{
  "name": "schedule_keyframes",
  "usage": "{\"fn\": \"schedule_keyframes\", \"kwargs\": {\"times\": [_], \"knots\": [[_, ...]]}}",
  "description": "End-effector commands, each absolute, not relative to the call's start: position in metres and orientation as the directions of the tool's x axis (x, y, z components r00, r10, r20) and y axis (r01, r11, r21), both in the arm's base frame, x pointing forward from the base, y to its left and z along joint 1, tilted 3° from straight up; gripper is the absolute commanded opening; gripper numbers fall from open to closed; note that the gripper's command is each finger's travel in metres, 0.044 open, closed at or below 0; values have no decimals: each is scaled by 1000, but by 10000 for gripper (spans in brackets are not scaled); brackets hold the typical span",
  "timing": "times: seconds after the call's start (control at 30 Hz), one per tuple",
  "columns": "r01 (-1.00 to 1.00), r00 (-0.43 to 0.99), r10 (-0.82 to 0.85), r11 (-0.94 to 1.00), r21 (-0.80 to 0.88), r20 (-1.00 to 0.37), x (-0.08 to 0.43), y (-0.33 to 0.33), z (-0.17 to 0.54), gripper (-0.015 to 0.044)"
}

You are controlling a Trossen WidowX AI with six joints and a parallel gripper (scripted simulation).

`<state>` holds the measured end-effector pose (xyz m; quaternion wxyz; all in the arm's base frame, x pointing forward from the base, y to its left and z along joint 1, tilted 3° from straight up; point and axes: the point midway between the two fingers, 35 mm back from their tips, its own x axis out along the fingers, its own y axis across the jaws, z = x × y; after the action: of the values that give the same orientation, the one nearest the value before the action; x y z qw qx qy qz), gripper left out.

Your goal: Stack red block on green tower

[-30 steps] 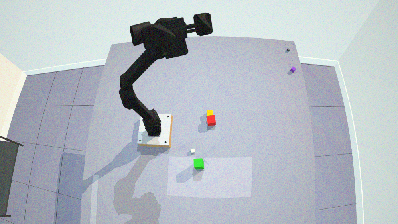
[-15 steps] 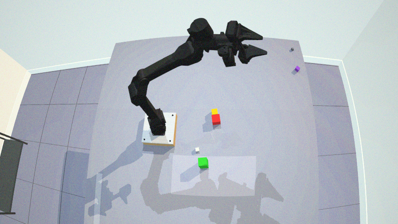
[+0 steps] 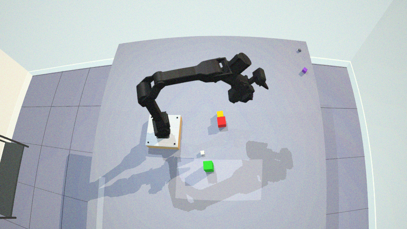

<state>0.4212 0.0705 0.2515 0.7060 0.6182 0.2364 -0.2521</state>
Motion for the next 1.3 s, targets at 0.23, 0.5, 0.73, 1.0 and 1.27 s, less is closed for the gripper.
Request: {"fn": "schedule_keyframes", "kwargs": {"times": [0.23, 0.5, 0.73, 1.0, 1.27], "knots": [[991, 85, 43, 104, 89, -995, 292, 54, 114, 440], [994, 35, 53, 100, 40, -998, 283, 49, 110, 440], [994, 35, 53, 100, 40, -998, 285, 51, 76, 440], [994, 35, 53, 100, 40, -998, 285, 50, 54, 440], [994, 35, 53, 100, 40, -998, 286, 50, 44, 440]]}}
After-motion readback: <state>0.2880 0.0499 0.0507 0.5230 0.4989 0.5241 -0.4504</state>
